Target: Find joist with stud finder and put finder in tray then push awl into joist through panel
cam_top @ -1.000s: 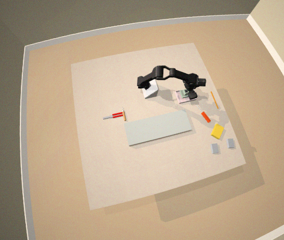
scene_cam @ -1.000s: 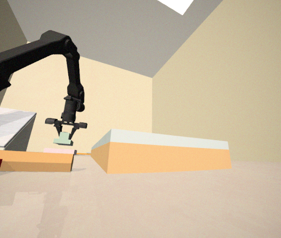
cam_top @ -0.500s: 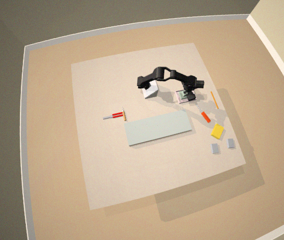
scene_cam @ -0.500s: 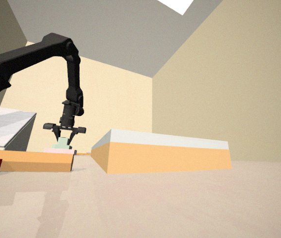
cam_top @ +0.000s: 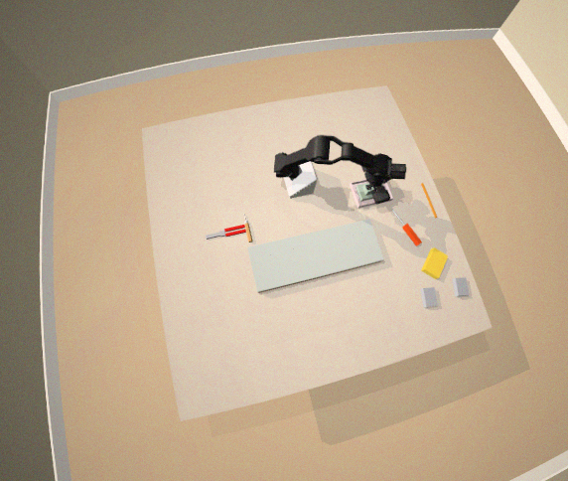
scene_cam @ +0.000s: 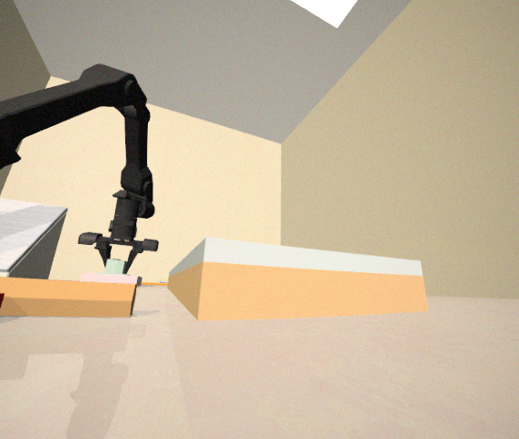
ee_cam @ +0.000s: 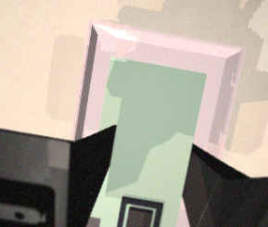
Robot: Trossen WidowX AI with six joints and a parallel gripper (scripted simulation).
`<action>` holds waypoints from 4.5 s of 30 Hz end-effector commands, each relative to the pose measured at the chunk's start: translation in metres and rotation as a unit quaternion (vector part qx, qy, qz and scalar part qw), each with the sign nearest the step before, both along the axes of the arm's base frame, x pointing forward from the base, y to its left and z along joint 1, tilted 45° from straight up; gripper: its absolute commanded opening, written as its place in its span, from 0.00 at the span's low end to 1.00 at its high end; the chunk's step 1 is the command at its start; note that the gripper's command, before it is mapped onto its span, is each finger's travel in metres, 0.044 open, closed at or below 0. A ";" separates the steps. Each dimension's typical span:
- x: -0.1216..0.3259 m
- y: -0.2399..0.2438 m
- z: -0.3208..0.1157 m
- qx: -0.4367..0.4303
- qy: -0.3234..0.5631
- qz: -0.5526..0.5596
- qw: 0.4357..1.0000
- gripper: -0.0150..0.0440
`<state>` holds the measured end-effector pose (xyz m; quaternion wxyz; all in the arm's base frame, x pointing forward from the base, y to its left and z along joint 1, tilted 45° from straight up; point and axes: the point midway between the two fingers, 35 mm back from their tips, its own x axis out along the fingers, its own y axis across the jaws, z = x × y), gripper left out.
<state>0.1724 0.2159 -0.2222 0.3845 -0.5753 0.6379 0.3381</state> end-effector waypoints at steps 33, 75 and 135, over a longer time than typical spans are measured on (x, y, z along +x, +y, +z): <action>0.123 -0.029 0.162 0.015 -0.113 -0.165 0.980 1.00; 0.038 -0.395 0.415 -0.164 -0.392 -0.580 0.695 1.00; 0.038 -0.432 0.383 -0.165 -0.393 -0.580 0.694 0.25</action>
